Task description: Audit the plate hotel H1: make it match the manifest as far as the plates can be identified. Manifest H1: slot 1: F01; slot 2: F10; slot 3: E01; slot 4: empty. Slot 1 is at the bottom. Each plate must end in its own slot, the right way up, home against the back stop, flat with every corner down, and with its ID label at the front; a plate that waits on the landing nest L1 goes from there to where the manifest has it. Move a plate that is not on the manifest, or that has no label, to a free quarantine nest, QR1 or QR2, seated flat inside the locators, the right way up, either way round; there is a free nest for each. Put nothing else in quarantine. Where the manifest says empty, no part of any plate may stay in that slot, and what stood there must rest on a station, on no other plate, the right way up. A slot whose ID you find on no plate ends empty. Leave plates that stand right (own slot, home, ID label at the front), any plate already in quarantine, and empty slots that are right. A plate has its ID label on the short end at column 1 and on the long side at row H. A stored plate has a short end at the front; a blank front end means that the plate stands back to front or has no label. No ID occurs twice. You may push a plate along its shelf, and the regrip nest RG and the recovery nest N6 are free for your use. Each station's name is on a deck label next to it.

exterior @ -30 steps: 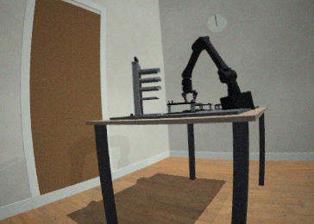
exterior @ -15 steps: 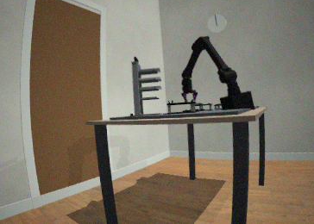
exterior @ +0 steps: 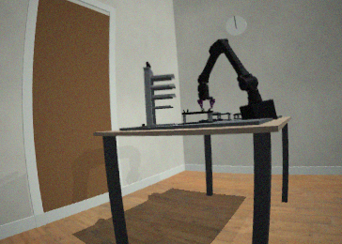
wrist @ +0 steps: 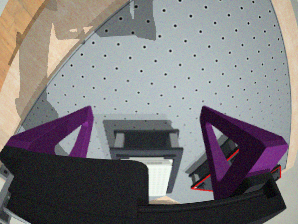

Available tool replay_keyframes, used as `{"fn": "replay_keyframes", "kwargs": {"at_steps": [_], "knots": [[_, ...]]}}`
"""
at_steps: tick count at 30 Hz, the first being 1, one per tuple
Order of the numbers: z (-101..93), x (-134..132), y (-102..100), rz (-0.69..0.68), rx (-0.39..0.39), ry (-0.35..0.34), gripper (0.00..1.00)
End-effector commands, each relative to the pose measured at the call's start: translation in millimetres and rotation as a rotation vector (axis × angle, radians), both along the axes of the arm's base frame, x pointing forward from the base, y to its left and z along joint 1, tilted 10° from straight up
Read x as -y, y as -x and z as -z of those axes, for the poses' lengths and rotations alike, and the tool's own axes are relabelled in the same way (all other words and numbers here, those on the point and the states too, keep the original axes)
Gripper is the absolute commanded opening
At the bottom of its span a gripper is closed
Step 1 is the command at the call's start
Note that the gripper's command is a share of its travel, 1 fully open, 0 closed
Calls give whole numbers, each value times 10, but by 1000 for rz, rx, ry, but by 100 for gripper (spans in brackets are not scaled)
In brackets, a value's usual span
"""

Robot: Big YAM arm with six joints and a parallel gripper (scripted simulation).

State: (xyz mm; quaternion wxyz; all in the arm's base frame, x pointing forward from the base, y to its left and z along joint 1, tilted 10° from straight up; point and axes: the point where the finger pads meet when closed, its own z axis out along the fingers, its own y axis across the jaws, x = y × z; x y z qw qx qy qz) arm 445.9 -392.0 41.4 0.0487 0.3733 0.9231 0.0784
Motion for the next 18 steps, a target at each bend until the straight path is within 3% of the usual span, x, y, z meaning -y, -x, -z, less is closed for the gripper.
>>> {"fn": "replay_keyframes", "kwargs": {"at_steps": [1,10,12,18], "knots": [[-507,158,-175,-16,63,67,100],[-531,237,-81,1,51,56,100],[-660,252,-69,2,63,68,100],[-761,258,-49,2,63,68,100]]}}
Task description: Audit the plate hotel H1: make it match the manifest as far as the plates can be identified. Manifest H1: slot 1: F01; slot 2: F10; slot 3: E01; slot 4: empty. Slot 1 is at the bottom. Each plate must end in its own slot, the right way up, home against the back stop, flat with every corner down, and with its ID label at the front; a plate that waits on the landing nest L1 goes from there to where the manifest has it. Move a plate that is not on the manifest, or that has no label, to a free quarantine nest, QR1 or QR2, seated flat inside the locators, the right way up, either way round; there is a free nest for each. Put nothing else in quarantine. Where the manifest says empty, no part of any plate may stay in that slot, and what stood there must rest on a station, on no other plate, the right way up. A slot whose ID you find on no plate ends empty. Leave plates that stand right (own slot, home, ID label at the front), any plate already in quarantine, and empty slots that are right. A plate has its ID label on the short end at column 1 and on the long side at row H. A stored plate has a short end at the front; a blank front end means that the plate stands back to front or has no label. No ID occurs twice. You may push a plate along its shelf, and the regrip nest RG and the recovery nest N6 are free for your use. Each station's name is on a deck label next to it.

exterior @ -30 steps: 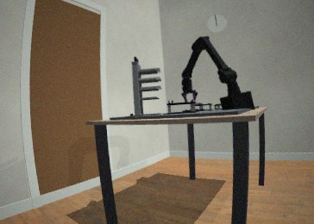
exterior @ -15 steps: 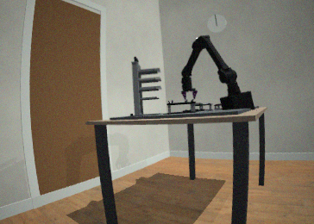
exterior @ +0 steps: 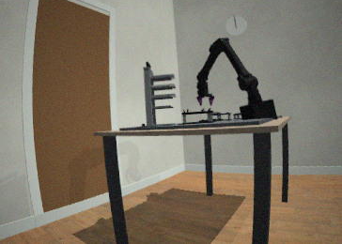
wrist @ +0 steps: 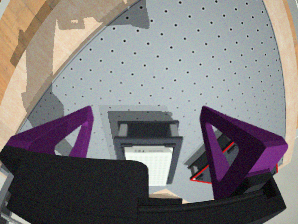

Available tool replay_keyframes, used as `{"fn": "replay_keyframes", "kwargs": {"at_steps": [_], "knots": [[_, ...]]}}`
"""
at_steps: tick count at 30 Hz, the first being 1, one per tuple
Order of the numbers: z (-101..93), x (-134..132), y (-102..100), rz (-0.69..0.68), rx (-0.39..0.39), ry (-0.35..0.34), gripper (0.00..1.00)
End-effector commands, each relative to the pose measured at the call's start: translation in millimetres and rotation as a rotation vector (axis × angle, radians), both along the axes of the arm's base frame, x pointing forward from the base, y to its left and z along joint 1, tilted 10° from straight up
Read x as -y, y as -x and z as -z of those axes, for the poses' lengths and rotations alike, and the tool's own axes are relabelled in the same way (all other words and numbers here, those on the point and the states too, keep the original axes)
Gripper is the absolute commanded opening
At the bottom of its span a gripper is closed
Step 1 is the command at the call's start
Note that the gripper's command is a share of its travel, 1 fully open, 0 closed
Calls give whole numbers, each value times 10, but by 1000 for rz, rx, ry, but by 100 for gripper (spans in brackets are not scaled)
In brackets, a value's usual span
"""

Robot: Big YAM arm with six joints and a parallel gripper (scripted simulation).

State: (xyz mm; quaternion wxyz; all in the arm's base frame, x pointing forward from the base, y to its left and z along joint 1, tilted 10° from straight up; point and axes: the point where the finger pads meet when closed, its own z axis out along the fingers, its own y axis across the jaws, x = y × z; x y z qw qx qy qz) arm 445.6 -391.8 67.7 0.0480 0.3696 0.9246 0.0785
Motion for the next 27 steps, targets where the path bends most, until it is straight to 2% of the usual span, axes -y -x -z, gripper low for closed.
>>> {"fn": "replay_keyframes", "kwargs": {"at_steps": [1,8,9,11,17,19,23,25,26,27], "knots": [[-515,261,-48,10,64,68,100],[-629,267,-26,10,64,69,100],[-491,268,-19,10,45,49,100],[-710,272,-9,10,64,69,100],[-871,280,23,10,64,70,100],[-814,286,31,10,51,56,100],[-1032,288,56,10,65,70,100],[-1032,288,56,10,65,70,100],[-791,299,53,10,33,38,100],[-818,301,58,10,33,38,100]]}}
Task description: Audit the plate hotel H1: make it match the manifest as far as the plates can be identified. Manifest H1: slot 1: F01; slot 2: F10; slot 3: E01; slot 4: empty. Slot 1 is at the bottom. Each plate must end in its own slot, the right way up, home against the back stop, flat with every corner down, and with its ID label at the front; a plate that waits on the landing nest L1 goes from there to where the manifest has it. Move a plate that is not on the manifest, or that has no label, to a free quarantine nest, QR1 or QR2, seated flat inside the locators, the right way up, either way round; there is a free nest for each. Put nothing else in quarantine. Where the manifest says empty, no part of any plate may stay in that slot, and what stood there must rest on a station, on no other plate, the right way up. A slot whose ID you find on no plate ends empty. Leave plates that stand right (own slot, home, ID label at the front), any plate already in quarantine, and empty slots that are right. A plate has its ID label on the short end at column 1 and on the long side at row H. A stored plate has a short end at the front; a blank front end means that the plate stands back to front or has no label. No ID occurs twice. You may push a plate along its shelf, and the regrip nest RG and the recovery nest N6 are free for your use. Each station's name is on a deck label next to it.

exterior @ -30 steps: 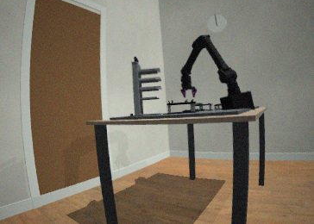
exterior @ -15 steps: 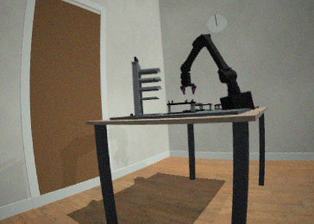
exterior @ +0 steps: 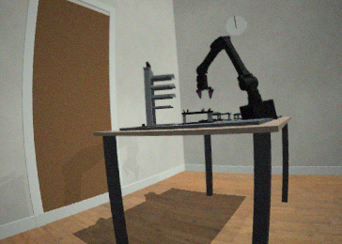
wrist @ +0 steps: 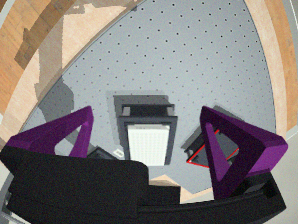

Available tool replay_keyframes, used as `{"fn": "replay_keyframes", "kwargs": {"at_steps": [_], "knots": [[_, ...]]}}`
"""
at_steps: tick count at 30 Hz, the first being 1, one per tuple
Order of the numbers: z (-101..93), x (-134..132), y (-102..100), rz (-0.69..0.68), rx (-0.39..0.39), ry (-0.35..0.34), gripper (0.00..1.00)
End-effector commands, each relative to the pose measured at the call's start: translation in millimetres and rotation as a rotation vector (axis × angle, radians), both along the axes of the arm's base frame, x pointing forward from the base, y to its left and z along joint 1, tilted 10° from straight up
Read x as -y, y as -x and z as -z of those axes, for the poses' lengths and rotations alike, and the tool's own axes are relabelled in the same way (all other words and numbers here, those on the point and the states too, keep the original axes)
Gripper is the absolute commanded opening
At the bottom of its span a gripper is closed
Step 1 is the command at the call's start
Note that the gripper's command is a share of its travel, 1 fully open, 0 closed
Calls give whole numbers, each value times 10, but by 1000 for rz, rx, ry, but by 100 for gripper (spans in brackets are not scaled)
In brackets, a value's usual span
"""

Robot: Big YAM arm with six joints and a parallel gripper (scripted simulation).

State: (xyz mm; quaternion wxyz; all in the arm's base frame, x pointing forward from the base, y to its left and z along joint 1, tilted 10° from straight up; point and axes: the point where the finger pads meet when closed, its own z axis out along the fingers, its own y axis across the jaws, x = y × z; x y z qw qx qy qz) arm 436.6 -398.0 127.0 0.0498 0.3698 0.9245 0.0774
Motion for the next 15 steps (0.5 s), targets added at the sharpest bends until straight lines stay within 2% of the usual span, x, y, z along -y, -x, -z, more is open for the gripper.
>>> {"fn": "replay_keyframes", "kwargs": {"at_steps": [1,3,12,15], "knots": [[-309,240,-27,9,37,41,100],[-564,233,-7,9,61,67,100],[-812,243,44,9,62,69,100],[-812,247,47,9,59,65,100]]}}
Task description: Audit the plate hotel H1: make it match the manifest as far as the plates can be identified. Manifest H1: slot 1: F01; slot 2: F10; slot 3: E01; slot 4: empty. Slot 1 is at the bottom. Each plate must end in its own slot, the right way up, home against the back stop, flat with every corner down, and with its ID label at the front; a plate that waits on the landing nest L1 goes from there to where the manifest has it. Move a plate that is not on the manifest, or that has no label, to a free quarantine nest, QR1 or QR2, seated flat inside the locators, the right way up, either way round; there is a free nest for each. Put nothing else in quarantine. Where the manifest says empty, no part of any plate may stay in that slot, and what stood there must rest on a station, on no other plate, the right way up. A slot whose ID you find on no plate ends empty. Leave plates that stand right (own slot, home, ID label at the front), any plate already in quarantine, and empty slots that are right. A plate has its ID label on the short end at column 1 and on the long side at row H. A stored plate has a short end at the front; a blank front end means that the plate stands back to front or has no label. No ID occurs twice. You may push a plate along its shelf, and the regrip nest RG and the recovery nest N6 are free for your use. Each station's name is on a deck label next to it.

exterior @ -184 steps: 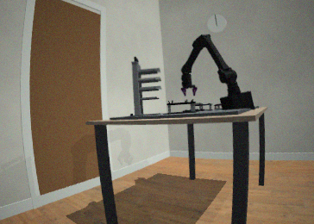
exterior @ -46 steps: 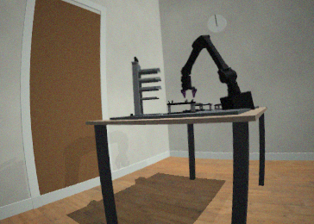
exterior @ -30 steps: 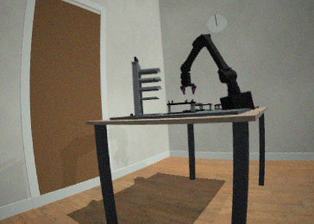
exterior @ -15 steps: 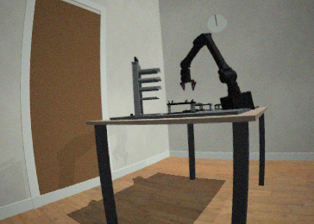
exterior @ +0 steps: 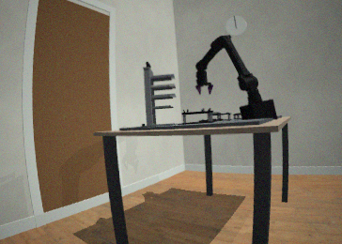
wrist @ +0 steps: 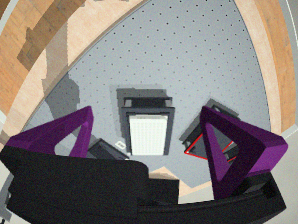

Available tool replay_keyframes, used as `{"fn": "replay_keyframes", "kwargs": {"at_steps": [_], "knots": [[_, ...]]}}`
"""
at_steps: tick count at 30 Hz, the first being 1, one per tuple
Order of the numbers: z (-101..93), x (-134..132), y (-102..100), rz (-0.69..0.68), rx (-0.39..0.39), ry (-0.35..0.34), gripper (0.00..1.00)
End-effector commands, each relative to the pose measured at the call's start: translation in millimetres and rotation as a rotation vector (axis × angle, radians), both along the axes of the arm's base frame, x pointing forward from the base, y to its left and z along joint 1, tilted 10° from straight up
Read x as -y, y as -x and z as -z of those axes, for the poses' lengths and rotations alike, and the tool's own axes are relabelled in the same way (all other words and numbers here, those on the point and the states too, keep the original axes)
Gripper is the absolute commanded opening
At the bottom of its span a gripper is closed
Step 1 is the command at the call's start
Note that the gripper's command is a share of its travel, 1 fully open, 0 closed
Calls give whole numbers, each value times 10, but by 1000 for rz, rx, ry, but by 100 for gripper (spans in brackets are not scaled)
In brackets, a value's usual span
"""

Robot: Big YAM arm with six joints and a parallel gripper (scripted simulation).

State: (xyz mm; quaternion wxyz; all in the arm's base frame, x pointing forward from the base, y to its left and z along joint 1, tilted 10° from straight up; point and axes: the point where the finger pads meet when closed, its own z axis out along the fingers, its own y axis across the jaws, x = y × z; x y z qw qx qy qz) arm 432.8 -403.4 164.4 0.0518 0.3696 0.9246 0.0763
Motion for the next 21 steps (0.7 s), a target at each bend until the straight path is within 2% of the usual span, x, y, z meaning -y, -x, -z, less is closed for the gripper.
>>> {"fn": "replay_keyframes", "kwargs": {"at_steps": [1,5,6,7,17,18,19,21], "knots": [[-304,208,1,10,37,41,100],[-558,197,34,10,56,62,100],[-382,40,92,20,24,25,100],[-348,-103,17,4,17,17,100],[-382,-317,-86,4,34,34,100],[-276,-340,-104,4,20,20,100],[-389,-381,-102,4,34,33,100],[-397,-445,-117,4,35,33,100]]}}
